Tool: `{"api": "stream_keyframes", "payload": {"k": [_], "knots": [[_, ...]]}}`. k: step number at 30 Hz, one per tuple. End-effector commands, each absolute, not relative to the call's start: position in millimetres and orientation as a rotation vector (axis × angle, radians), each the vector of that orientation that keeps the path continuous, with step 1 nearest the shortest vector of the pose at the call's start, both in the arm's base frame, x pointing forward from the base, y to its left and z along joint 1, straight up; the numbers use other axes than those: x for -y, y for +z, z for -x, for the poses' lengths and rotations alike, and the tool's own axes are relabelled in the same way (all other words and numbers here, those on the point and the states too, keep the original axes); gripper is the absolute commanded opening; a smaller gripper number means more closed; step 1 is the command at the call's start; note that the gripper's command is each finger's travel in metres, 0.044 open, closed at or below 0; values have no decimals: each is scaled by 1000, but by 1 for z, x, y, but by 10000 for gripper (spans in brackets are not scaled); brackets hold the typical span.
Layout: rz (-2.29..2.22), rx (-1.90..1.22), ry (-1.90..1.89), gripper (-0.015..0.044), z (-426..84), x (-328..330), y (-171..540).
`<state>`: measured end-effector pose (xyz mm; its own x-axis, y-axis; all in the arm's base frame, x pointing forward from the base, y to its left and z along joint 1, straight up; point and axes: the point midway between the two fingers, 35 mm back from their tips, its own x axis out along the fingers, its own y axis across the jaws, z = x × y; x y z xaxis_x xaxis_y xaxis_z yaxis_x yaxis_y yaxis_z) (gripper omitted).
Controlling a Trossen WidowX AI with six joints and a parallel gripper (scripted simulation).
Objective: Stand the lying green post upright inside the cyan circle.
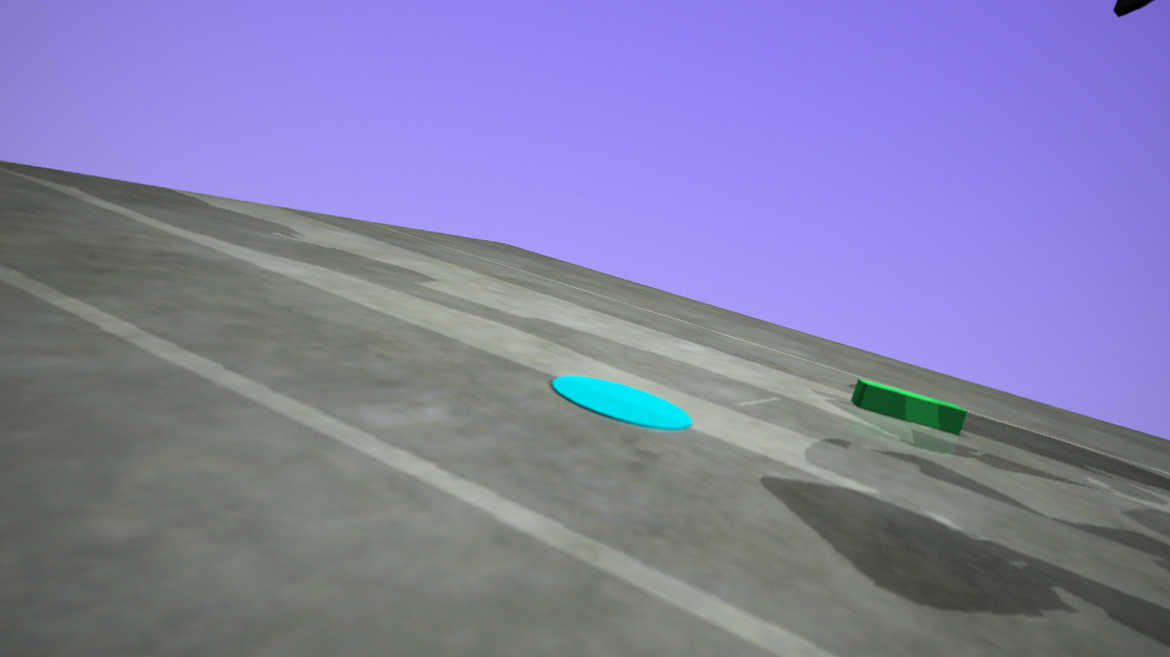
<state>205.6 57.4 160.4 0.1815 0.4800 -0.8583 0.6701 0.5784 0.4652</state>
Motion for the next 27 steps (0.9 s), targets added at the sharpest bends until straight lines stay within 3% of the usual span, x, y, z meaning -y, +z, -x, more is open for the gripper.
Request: {"api": "stream_keyframes", "payload": {"k": [1, 15, 27], "knots": [[-370, -1443, 42, 232, -236, -1, 117], [375, -1518, 358, 232, -248, 66, 72], [386, -1520, 364, 232, -248, 67, 71]]}}
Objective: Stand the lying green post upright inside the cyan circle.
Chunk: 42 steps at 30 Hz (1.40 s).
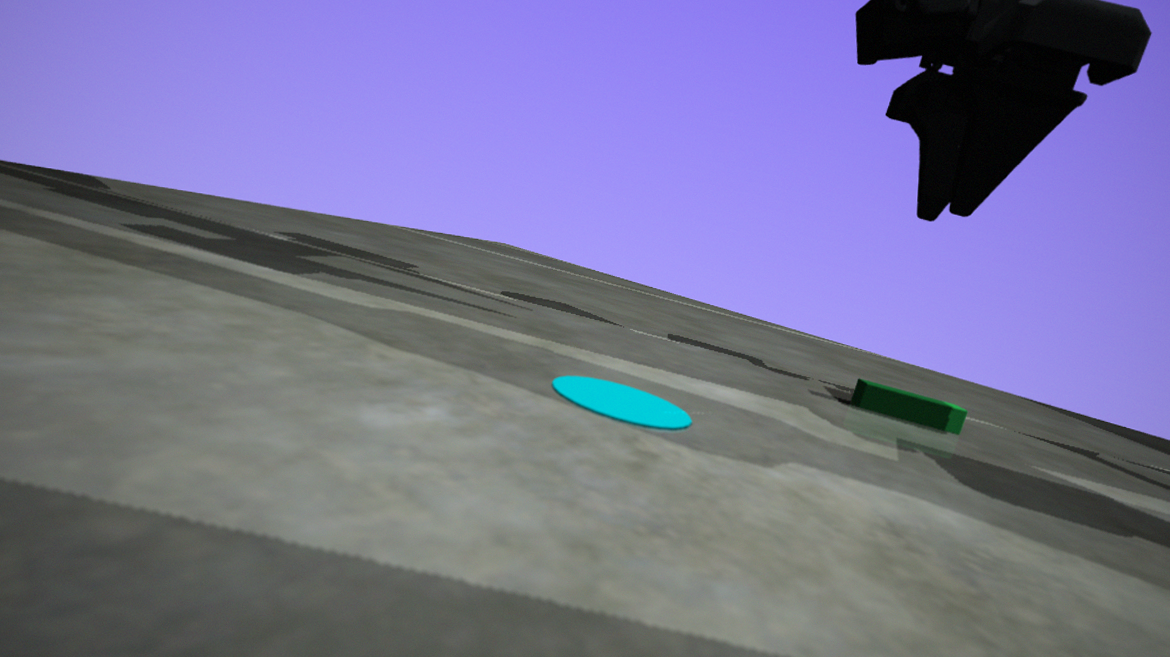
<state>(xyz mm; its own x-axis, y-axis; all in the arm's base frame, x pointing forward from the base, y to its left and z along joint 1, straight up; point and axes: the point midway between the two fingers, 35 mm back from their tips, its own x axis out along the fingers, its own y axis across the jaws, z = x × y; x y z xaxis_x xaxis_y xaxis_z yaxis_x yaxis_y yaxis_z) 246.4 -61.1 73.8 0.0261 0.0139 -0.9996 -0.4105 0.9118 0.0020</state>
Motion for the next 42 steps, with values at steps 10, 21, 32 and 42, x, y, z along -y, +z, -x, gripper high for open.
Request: {"api": "stream_keyframes", "payload": {"k": [10, 21, 32, 42], "knots": [[386, -1520, 364, 232, -256, 69, -7], [386, -1521, 365, 154, -250, 68, -47], [378, -1519, 354, 23, -250, 68, -46], [354, -1512, 319, 23, -255, 70, -23]]}}
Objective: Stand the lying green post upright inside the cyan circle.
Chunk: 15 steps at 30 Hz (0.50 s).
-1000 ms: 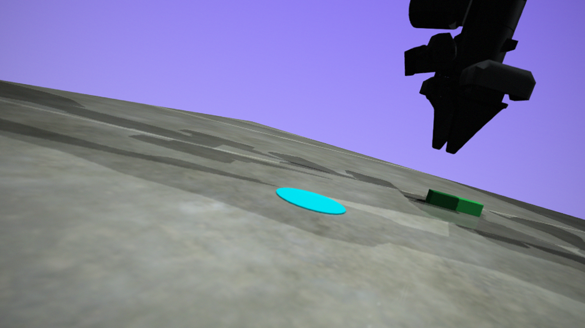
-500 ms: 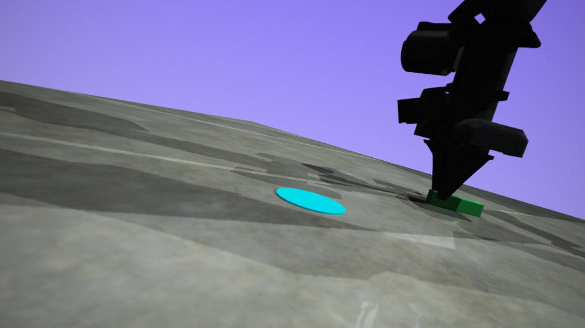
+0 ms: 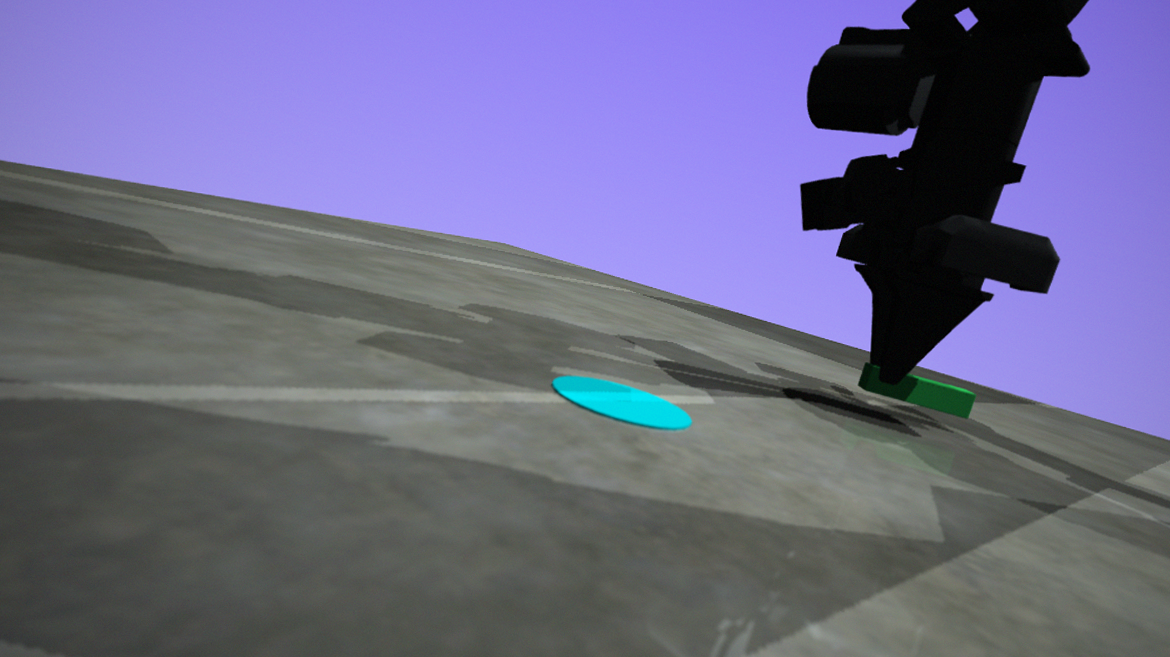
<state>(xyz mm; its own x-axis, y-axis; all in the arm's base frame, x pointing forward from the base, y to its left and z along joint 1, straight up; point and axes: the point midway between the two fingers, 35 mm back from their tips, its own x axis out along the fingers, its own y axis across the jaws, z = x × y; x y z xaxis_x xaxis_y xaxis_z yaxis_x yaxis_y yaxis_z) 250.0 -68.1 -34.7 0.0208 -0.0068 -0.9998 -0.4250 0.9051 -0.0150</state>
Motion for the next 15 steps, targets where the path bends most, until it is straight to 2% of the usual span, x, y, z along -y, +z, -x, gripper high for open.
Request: {"api": "stream_keyframes", "payload": {"k": [1, 15], "knots": [[354, -1512, 319, 23, -255, 70, -20], [357, -1513, 323, 23, -256, 70, 19]]}}
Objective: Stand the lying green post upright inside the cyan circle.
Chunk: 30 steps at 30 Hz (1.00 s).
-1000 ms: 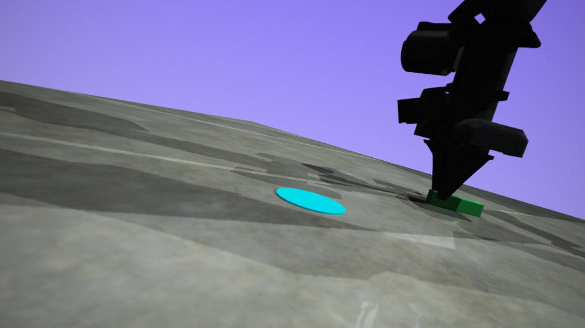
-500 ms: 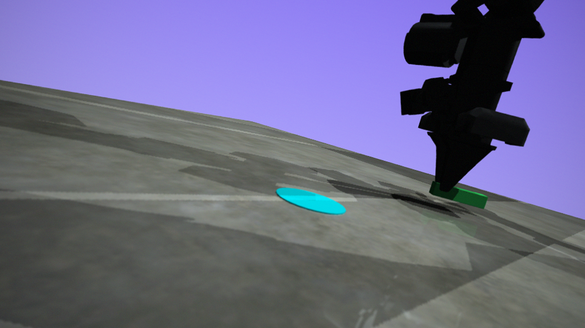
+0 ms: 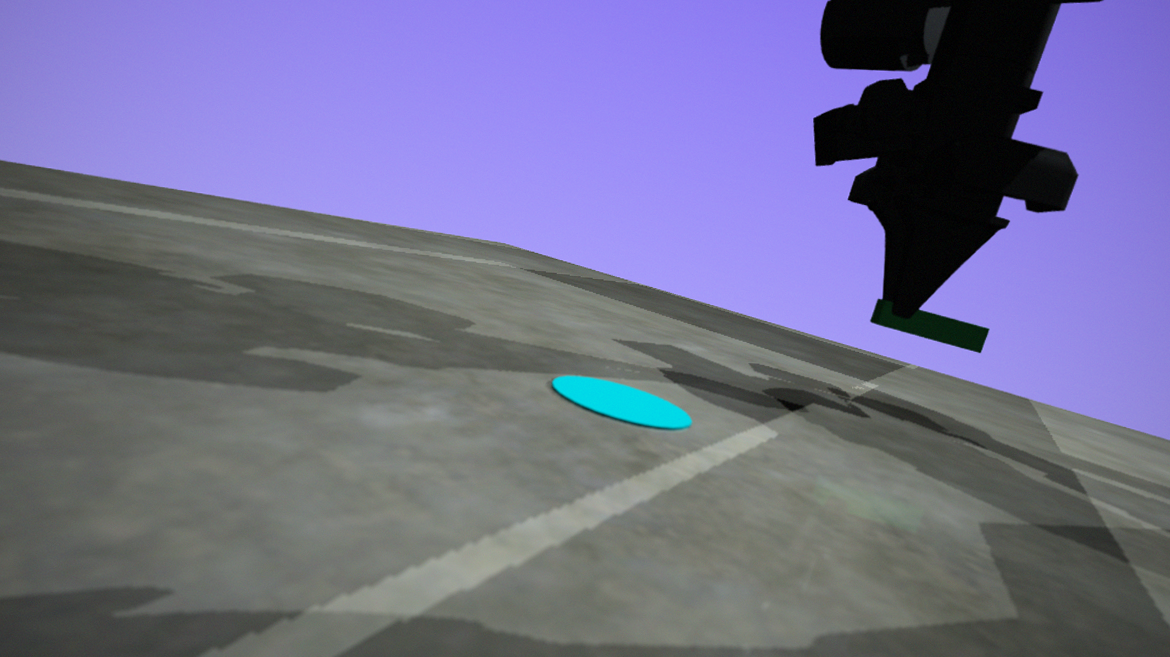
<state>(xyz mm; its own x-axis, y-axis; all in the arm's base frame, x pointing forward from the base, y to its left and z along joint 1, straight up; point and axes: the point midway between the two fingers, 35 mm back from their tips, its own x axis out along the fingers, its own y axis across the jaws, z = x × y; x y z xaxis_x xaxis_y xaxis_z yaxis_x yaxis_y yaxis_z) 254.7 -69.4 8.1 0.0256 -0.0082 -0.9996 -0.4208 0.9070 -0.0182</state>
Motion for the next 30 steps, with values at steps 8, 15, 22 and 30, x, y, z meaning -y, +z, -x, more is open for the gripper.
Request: {"api": "stream_keyframes", "payload": {"k": [8, 15, 22, 30], "knots": [[370, -1516, 341, 23, -254, 69, 42], [381, -1519, 357, 23, -250, 68, 62], [387, -1520, 365, 23, -249, 67, 71], [442, -1508, 421, 23, -261, 52, 74]]}}
